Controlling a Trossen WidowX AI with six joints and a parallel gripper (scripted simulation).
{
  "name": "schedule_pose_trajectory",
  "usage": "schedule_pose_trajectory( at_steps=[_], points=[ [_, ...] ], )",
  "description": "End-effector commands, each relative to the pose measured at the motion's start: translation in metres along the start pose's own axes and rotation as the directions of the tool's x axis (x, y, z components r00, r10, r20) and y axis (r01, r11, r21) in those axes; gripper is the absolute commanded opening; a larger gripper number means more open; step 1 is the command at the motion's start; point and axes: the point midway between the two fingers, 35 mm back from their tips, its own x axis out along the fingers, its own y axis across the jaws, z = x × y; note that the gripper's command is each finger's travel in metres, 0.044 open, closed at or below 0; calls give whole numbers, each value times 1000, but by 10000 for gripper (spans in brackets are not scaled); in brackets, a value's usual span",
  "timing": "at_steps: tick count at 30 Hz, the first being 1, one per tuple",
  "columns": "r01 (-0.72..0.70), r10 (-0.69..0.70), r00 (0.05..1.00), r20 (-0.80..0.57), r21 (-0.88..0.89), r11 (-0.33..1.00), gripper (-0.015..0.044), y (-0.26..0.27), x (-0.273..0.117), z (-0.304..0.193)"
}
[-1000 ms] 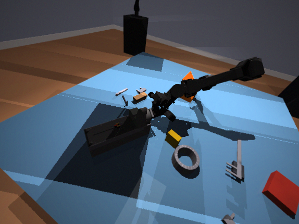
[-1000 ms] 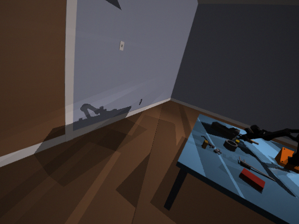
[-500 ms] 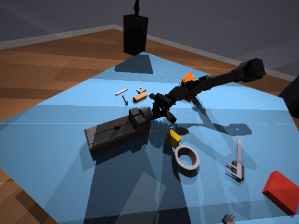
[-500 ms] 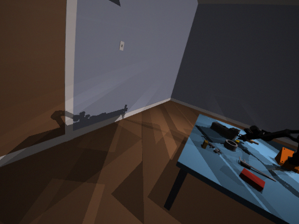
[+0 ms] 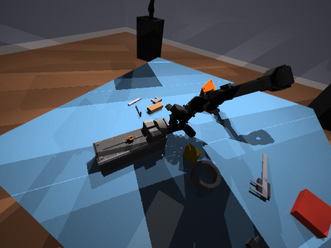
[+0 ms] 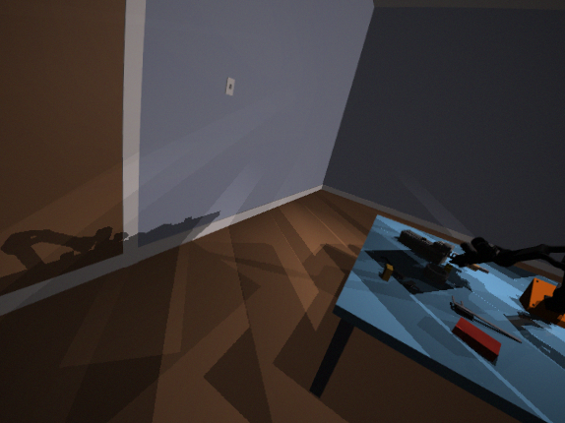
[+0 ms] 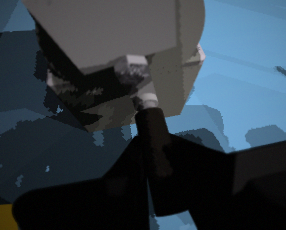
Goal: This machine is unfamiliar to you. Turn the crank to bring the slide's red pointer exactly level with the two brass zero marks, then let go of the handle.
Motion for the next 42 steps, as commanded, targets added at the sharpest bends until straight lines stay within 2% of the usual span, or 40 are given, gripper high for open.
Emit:
schedule_pose_trajectory(
  at_steps=[1, 42],
  points=[
    [-22, 21, 1000, -8, -13, 1000, 0, 9, 1, -1],
    [-22, 22, 1000, -8, -13, 1000, 0, 20, -1, 1]
  ],
)
